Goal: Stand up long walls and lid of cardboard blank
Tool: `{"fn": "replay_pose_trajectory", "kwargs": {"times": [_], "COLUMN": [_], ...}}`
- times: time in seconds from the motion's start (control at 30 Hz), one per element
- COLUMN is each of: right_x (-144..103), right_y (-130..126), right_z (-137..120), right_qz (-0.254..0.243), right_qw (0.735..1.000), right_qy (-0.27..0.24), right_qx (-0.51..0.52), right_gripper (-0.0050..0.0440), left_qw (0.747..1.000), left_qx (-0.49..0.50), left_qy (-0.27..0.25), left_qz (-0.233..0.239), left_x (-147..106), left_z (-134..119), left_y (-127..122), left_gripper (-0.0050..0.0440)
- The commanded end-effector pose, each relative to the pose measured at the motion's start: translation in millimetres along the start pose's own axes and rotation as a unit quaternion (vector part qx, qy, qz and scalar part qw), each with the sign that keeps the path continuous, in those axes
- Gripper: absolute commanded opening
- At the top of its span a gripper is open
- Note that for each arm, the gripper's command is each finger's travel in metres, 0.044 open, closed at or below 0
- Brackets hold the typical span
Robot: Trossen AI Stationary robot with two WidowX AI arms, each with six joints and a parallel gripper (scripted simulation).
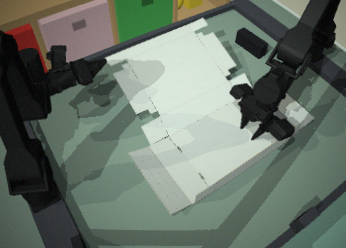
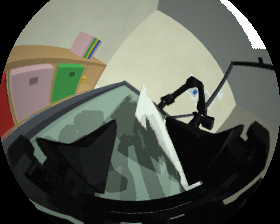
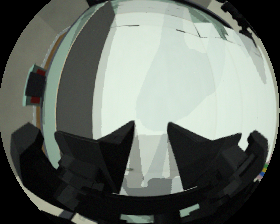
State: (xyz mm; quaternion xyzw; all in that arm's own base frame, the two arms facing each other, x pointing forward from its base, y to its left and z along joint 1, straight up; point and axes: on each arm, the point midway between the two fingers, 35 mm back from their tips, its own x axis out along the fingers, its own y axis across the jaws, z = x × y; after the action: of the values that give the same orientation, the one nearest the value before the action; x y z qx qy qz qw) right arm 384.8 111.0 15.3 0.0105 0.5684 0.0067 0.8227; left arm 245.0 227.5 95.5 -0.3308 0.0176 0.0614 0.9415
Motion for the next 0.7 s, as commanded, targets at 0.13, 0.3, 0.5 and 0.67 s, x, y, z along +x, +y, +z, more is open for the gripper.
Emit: {"fn": "replay_pose_trajectory", "kwargs": {"times": [0.13,0.3,0.5,0.67], "right_x": [24.7,24.7,24.8,24.8], "right_y": [-6.0,-5.9,-5.8,-5.7], "right_z": [-33.4,-33.3,-33.2,-33.1], "right_qz": [-0.011,-0.011,-0.011,-0.01], "right_qw": [0.998,0.998,0.998,0.998], "right_qy": [0.059,0.059,0.059,0.059], "right_qx": [-0.002,-0.002,-0.002,-0.002], "right_gripper": [0.0195,0.0195,0.0195,0.0195], "left_qw": [1.0,1.0,1.0,1.0], "left_qx": [0.005,0.006,0.006,0.006], "left_qy": [-0.003,-0.003,-0.003,-0.004], "left_qz": [-0.002,-0.002,-0.002,-0.002], "left_x": [12.9,21.2,31.2,36.2], "left_z": [5.4,5.9,6.3,6.3], "left_y": [-0.6,-1.2,-2.3,-2.9], "left_gripper": [0.0283,0.0283,0.0283,0.0283]}}
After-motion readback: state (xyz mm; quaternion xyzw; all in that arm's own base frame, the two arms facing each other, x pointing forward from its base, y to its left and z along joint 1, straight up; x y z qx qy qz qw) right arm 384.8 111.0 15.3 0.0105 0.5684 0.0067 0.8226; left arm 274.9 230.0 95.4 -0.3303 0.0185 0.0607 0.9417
